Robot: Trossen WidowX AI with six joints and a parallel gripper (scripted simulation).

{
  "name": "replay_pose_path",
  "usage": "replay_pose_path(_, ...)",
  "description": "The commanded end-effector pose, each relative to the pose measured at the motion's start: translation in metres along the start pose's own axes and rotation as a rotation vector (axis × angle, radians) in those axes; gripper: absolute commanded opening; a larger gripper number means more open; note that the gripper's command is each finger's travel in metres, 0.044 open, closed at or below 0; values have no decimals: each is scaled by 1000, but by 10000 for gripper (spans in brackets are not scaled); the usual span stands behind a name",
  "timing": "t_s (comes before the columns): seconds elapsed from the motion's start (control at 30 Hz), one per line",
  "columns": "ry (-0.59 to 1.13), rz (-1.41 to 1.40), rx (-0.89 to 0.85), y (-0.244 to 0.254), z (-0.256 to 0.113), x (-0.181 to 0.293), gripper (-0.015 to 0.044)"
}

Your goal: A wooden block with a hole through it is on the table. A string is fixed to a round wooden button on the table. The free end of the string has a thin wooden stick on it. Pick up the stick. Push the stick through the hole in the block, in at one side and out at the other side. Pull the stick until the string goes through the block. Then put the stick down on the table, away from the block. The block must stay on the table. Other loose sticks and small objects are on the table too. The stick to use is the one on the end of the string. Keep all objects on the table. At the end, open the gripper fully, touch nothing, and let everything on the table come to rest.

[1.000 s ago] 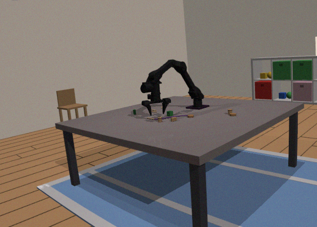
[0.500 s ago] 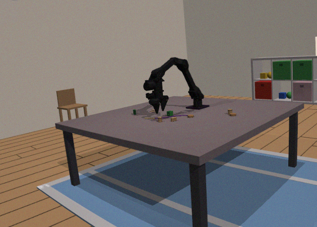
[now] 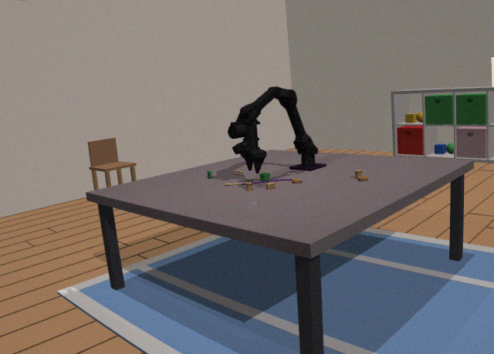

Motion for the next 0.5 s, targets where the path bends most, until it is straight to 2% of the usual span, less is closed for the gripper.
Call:
replay_pose_path(0.0,2,-843,3,-7,-6,30,440)
replay_pose_path(0.47,10,-1569,-1,-12,-8,53,440)
Point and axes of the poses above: the point midway between the two fingers, 35 mm back from their tips, its own z axis out along the fingers, its own y axis across the jaws, x = y × z, the point moved 2 cm from there along -z, back along the fingers, and after that the axes turned 13 degrees about -z, right-handed, at the moved point
